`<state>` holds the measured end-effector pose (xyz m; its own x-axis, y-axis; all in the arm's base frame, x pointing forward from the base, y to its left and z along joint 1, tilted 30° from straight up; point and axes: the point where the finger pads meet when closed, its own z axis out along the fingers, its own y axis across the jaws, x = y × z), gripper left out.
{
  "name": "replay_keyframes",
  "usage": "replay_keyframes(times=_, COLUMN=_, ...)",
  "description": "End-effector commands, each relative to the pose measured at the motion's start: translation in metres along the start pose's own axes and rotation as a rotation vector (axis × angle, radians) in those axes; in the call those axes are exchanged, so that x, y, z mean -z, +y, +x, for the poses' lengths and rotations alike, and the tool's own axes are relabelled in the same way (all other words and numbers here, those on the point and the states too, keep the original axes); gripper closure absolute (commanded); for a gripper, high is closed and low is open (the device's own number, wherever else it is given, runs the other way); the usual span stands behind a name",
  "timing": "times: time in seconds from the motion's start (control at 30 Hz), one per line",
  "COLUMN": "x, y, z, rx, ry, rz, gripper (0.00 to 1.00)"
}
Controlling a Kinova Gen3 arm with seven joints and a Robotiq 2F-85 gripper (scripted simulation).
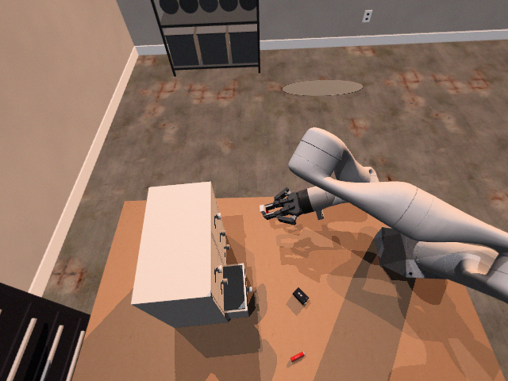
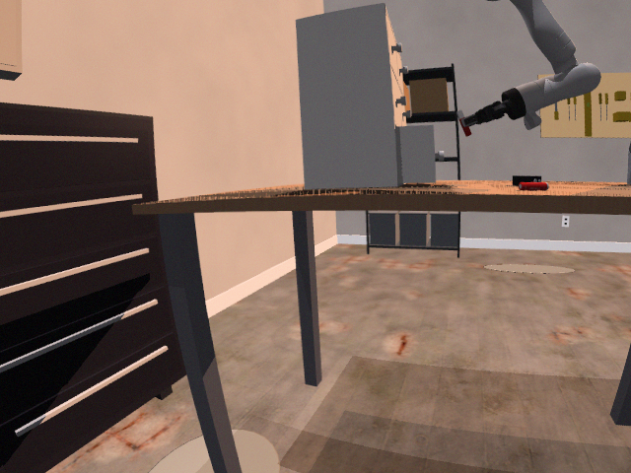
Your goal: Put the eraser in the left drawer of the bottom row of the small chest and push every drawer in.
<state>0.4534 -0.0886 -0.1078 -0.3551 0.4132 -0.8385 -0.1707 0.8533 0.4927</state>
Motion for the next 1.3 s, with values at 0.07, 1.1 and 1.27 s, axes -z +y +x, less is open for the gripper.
replay_keyframes(times=0.07, x=-0.007, y=0.012, z=-0.004, rx=0.002, ry=-0.001, rz=-0.005, gripper=0.81)
replay_keyframes(times=1.1, x=-0.04, y=0.067, z=-0.016, rx=0.002, ry=-0.001, rz=-0.005, gripper=0.81)
replay_keyframes(times=1.27, x=-0.045, y=0.076, z=-0.018, rx=0.002, ry=-0.001, rz=-0.005, gripper=0.81)
